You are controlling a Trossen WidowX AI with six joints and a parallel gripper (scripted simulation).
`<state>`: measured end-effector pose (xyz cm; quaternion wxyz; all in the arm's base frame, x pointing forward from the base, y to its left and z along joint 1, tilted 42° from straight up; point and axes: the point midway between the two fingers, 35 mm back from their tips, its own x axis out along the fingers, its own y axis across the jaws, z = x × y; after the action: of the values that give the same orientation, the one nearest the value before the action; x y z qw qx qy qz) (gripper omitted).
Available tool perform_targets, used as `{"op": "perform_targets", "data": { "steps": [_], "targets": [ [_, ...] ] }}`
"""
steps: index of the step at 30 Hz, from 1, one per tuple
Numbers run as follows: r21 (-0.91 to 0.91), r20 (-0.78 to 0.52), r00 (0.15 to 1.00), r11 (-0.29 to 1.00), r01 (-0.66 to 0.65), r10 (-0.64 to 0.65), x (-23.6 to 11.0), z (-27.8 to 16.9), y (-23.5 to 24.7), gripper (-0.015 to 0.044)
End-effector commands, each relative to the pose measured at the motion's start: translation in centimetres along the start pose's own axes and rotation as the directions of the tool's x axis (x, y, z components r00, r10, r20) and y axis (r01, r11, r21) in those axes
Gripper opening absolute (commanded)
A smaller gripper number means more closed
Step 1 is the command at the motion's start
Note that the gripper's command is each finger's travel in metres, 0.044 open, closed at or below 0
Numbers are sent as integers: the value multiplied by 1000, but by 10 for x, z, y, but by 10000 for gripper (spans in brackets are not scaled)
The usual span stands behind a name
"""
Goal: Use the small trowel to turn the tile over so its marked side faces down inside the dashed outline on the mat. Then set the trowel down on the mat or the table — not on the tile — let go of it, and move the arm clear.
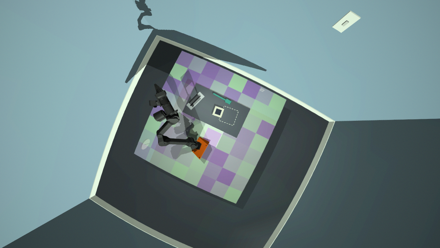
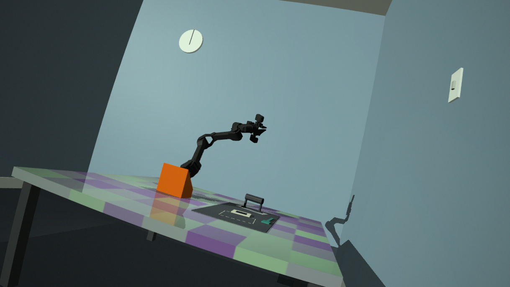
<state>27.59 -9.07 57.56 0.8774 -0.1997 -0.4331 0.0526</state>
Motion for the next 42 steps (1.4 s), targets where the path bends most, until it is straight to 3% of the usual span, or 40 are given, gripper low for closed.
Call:
{"op": "perform_targets", "data": {
  "steps": [1,20,24,39,42],
  "targets": [
    [0,0,1000,1000,0,0,0,0,0,100],
    [0,0,1000,1000,0,0,0,0,0,100],
    [0,0,1000,1000,0,0,0,0,0,0],
    [0,0,1000,1000,0,0,0,0,0,0],
    [0,0,1000,1000,0,0,0,0,0,79]
  ]
}}
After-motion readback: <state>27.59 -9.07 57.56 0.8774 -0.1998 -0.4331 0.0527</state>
